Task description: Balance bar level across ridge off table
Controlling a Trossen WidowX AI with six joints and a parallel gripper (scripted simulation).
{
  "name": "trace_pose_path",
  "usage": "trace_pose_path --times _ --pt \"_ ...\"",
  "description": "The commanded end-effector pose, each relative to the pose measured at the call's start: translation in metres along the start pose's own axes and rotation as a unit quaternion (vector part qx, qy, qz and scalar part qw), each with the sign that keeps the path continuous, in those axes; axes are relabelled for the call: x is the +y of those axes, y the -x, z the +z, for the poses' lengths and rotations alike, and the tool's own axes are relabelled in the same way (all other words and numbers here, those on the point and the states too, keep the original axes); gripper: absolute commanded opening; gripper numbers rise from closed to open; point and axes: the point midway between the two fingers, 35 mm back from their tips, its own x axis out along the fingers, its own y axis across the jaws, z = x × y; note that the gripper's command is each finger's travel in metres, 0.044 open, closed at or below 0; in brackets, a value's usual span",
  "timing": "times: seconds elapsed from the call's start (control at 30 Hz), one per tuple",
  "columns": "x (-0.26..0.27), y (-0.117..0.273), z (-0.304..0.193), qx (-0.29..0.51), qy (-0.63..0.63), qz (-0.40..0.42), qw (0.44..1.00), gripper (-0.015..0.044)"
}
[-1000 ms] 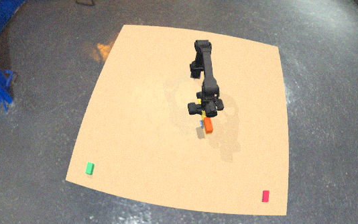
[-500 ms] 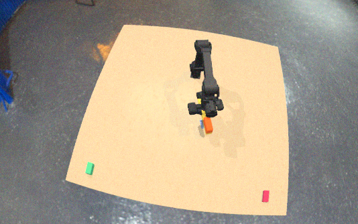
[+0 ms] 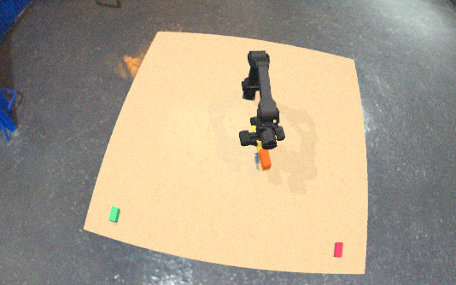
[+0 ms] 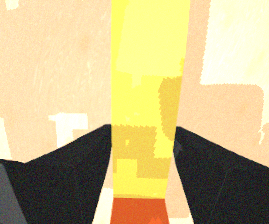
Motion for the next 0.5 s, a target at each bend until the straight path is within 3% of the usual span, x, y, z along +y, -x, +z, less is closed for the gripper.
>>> trace_pose_path --times 0.0,0.47 --pt "0.0 0.0 0.0 0.0 0.0 0.0 1.0 0.0171" --pt "0.0 0.0 0.0 0.0 0.0 0.0 1.0 0.0185"
